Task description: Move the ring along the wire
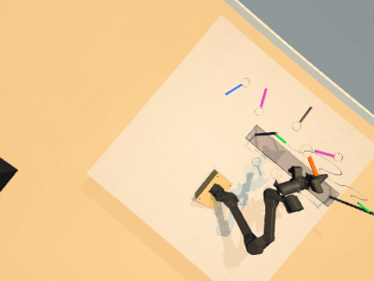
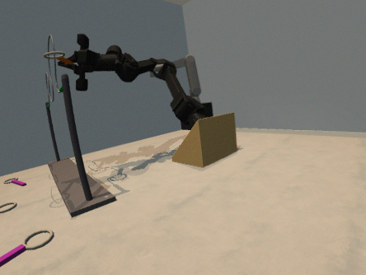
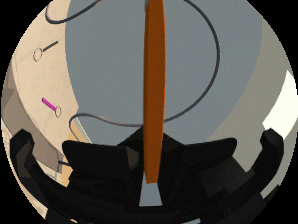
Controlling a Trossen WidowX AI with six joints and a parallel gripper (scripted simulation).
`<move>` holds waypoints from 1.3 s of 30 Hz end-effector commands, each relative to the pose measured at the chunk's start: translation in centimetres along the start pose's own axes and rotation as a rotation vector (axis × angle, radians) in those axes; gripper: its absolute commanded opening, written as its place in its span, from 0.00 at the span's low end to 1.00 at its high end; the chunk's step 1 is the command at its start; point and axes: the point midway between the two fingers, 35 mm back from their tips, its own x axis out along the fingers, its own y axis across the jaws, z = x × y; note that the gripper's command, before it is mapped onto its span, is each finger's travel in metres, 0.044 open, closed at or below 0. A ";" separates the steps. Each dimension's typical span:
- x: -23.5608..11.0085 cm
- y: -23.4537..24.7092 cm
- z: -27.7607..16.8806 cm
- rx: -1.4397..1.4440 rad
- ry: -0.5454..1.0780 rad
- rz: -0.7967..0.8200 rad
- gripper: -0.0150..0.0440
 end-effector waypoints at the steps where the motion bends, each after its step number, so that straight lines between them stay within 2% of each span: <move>1: 0.0 -0.3 0.0 -0.051 -0.006 -0.032 0.00; 39: 0.1 -0.6 -0.2 -0.359 -0.040 -0.203 0.00</move>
